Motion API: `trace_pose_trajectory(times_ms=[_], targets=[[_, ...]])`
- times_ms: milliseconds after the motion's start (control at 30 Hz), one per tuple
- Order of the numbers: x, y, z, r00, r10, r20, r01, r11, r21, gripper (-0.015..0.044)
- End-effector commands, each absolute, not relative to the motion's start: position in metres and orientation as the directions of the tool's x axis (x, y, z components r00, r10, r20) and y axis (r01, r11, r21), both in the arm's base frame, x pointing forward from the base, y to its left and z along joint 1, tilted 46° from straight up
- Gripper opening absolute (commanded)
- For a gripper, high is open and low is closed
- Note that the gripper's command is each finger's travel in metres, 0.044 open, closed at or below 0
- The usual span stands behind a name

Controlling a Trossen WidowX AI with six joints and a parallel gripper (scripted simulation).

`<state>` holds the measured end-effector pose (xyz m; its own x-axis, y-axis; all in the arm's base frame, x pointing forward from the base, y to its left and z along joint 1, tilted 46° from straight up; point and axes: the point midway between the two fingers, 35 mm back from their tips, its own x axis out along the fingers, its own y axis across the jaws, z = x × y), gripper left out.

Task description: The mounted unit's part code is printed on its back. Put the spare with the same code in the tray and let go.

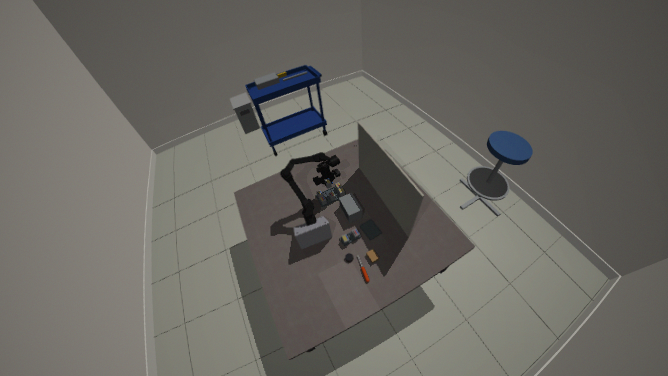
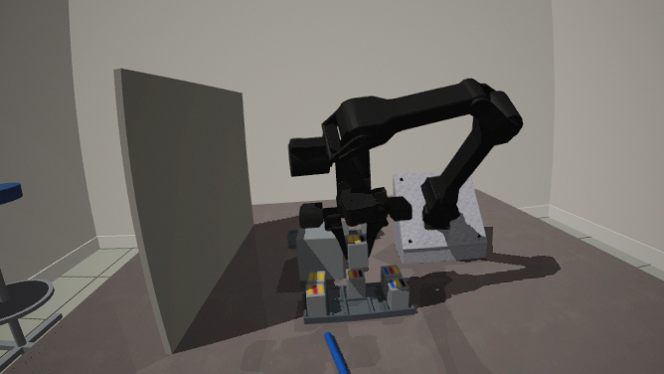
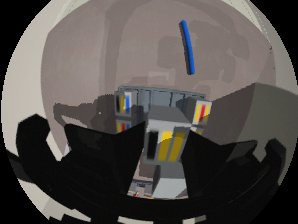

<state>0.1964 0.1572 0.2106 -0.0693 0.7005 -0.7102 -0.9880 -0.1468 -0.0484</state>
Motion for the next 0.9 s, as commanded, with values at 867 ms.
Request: trace_pose_trajectory(times_ms=[867], targets=[[0.278, 0.080, 0.201, 0.005, 0.680, -0.733, -0.998, -0.039, -0.043, 0.0000]])
